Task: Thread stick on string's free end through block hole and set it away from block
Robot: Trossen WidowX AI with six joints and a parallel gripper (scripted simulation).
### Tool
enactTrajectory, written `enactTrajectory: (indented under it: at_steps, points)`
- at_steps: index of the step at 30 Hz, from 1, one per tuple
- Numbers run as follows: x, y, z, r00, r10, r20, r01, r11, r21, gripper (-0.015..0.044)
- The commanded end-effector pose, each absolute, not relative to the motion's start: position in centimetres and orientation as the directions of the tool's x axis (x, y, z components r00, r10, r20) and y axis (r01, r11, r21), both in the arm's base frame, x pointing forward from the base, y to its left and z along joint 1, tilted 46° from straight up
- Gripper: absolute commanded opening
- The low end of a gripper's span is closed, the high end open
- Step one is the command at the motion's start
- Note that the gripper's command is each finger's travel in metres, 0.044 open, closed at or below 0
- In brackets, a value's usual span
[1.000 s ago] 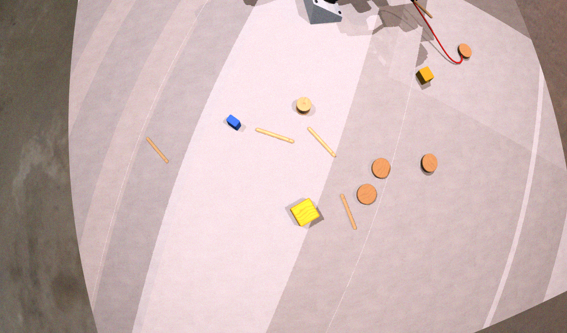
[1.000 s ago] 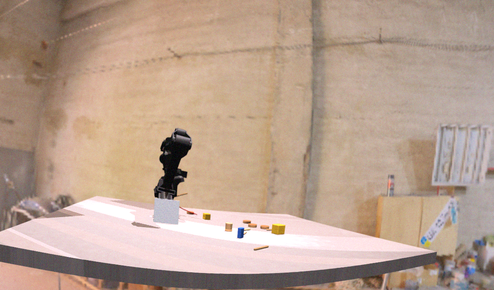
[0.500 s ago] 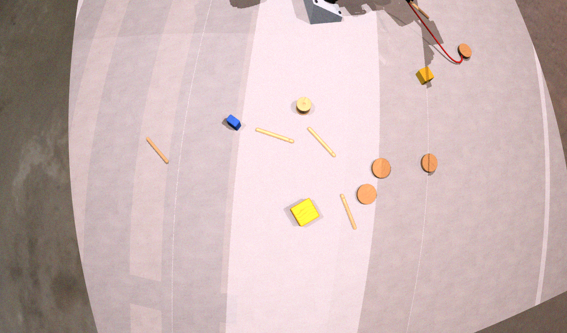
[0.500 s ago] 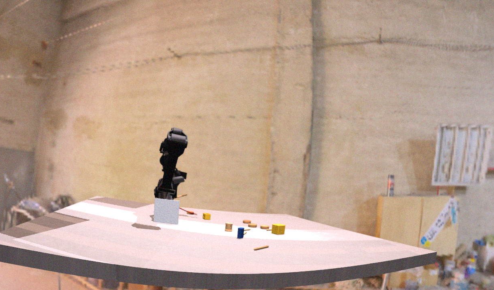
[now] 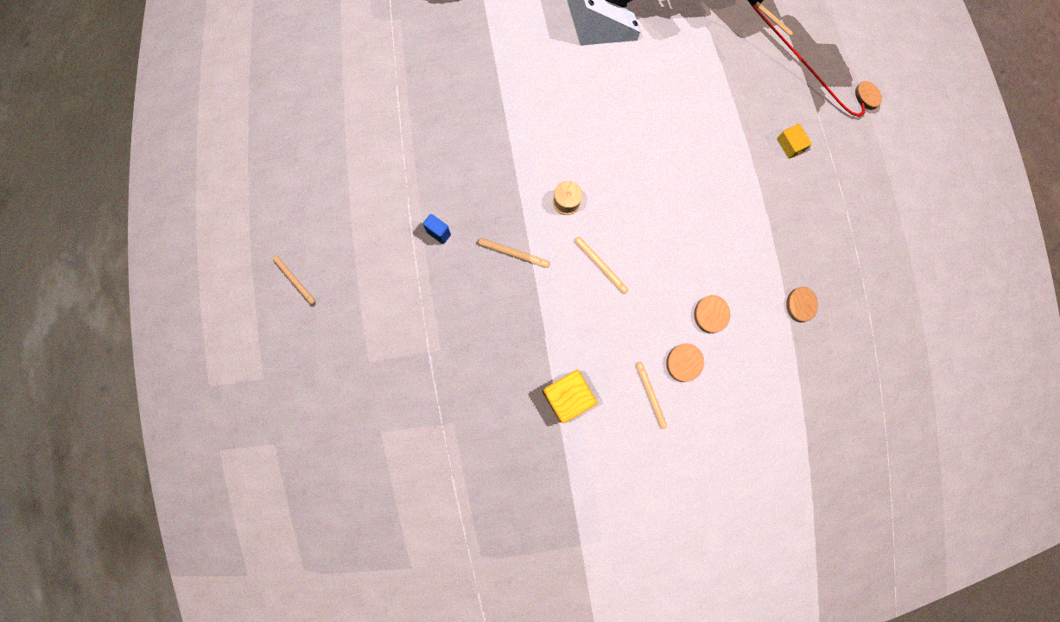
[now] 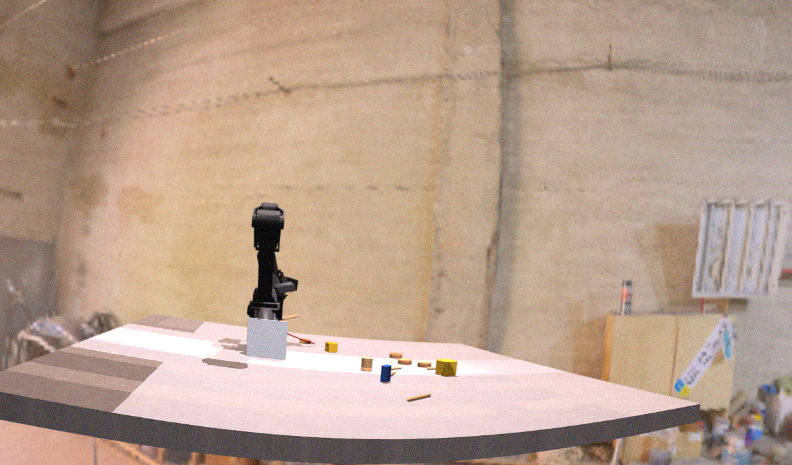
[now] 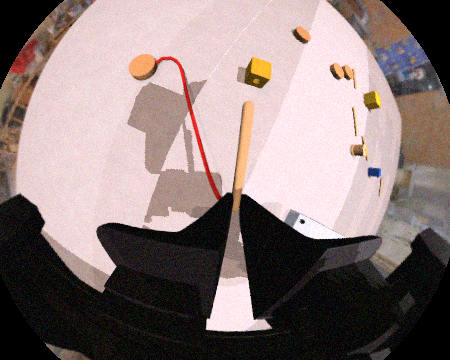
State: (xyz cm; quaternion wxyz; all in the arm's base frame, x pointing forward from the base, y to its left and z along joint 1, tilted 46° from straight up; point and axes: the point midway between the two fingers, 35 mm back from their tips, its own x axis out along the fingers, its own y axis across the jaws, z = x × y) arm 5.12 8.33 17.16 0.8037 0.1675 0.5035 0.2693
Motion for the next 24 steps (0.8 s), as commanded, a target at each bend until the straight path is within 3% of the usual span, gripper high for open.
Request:
enactTrajectory:
  at_steps: [1,24]
  points:
    - [4.97,8.39,16.91,0.336,0.579,-0.743,-0.275,0.815,0.511,0.0]
    - [5.31,9.05,16.64,0.316,0.526,-0.789,-0.325,0.842,0.431,0.0]
